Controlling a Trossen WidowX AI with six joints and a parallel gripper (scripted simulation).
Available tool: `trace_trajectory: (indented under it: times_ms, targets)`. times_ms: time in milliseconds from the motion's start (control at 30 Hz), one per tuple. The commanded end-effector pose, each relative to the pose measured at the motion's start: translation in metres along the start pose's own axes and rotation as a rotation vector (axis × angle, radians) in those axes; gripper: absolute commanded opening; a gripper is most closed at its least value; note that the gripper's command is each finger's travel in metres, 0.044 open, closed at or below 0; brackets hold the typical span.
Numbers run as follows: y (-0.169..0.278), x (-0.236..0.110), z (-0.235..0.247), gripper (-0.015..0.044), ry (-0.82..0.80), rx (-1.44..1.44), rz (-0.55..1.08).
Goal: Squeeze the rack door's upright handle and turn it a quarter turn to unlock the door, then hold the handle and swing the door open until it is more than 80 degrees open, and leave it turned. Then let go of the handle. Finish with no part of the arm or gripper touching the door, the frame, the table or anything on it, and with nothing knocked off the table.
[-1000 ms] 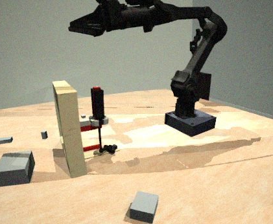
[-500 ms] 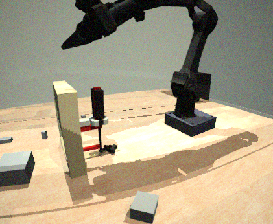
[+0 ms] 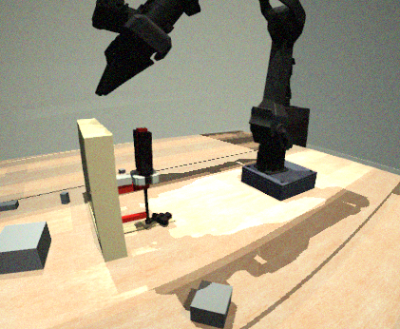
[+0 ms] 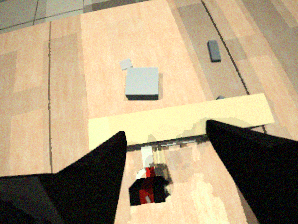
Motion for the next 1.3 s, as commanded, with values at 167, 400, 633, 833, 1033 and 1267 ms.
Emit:
trace_trajectory:
  times_ms: [167,400,633,833,1033,1267]
  targets:
    - [-0.005,0.007,0.009,0.0298,-0.06,0.007,0.188]
    - [-0.008,0.011,0.015,0.0298,-0.097,0.0,0.345]
    - [-0.009,0.014,0.021,0.0298,-0.131,-0.011,0.502]
    - [-0.01,0.015,0.025,0.0298,-0.154,-0.02,0.622]
    - [-0.008,0.018,0.026,0.0298,-0.154,-0.02,0.626]
    - [-0.003,0.028,0.027,0.0298,-0.154,-0.02,0.626]
Point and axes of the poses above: the point midway between the two fingers, 35 mm back from their tips, its own x axis out along the fingers, its own z axis across the jaws, y = z × x, the point moved 8 cm from there along -x, back along the fingers, and after that the axes turned 15 degrees about -x, right-handed, at the moved point
